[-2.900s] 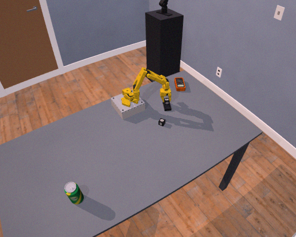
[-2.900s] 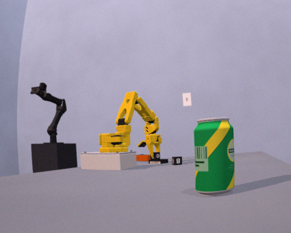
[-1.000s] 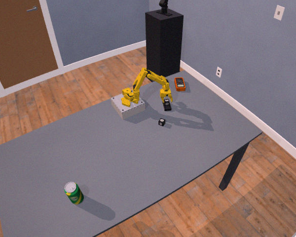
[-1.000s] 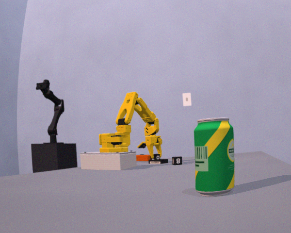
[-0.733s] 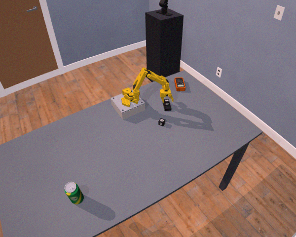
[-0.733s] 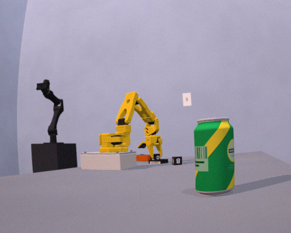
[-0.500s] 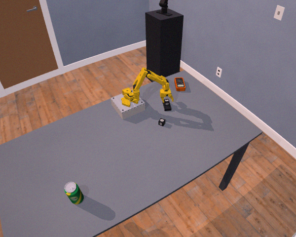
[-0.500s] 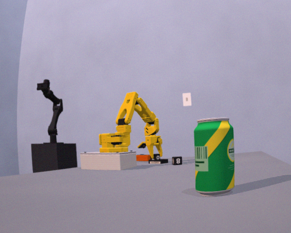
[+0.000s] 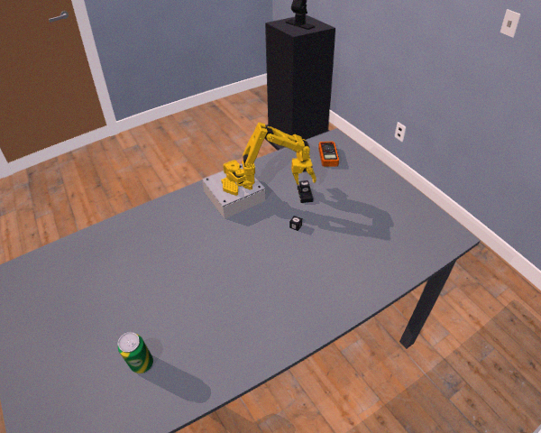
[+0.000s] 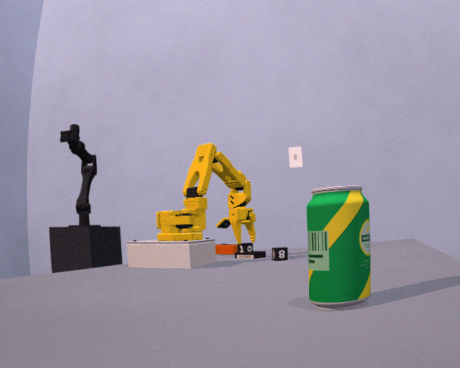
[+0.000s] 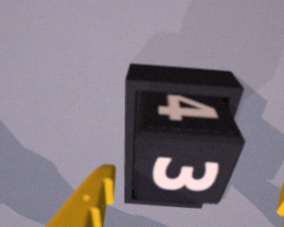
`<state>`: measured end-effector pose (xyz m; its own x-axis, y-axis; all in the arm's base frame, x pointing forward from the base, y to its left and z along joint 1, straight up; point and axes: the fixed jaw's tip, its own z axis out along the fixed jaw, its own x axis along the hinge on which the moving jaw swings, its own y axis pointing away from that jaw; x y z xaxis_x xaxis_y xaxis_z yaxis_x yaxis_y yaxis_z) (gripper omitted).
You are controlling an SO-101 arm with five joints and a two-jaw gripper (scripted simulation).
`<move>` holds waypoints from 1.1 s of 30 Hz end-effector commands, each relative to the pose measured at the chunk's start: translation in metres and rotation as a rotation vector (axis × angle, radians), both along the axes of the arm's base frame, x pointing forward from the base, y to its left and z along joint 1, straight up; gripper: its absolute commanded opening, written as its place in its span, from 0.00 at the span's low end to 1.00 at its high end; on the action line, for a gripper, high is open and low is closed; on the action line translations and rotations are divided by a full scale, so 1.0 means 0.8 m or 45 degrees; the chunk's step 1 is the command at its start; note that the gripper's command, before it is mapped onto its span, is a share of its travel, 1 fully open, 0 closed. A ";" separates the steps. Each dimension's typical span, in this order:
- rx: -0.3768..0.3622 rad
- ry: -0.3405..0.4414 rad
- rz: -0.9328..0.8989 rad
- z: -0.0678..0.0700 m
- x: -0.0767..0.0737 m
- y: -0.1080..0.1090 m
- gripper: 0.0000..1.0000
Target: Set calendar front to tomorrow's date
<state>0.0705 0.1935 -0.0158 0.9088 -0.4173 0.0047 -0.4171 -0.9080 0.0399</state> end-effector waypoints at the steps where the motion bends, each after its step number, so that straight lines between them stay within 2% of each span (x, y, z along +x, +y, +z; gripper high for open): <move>1: 0.027 -0.008 -0.002 0.022 -0.001 0.006 0.36; 6: 0.027 -0.008 -0.002 0.039 -0.001 0.005 0.36; 10: 0.027 -0.008 -0.002 0.045 -0.001 0.004 0.36; 33: 0.028 -0.008 -0.002 0.046 -0.001 0.004 0.36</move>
